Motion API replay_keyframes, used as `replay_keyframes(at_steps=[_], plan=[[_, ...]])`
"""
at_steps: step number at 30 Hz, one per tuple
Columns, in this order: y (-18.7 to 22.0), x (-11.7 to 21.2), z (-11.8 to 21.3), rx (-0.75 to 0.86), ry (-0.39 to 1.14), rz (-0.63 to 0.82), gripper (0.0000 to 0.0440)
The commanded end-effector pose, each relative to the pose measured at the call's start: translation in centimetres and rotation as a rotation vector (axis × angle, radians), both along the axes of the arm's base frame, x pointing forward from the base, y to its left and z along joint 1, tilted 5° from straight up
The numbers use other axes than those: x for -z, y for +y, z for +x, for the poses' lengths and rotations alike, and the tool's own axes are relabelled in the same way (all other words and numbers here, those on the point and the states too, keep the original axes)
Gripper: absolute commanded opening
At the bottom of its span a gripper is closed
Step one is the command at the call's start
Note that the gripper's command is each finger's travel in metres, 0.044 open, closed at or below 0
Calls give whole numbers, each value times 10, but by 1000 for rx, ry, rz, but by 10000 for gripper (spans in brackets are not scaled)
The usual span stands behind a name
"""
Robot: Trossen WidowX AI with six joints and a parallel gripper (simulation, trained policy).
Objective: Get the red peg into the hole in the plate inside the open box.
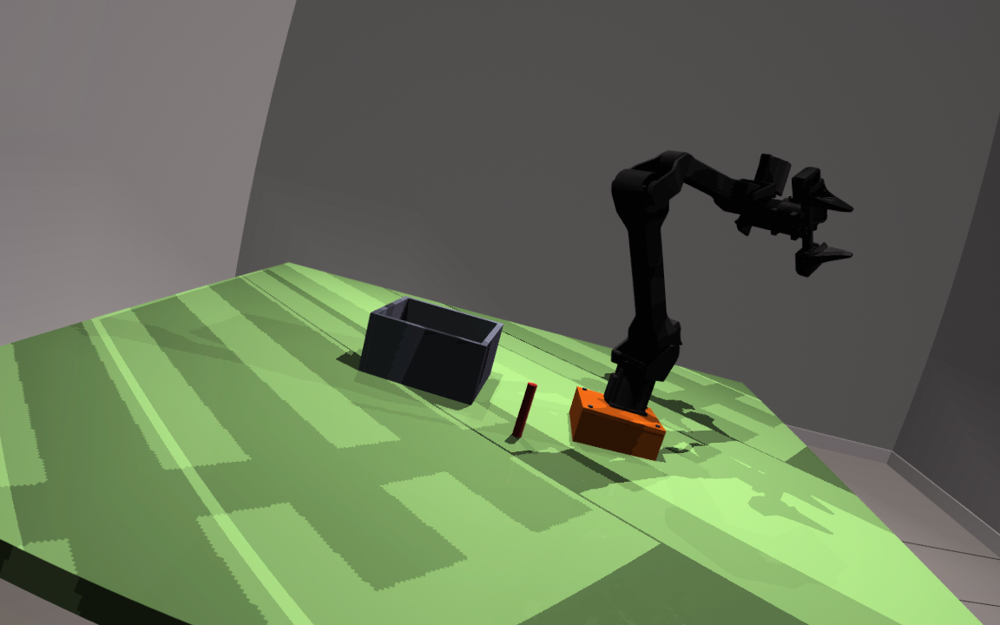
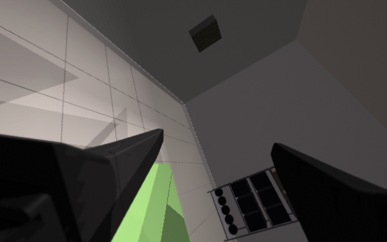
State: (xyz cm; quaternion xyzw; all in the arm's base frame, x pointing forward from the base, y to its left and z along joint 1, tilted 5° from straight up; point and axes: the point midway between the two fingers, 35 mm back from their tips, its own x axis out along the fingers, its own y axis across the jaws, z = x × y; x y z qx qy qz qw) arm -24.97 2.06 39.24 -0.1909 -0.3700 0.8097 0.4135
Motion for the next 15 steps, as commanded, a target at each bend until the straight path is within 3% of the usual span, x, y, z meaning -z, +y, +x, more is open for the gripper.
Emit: replay_keyframes(at_steps=[1,5,15], plan=[[-4,2,-2,-21,-14,9,414],[-31,15,-10,-138,-75,45,438],[-116,57,-10,-463,-181,99,440]])
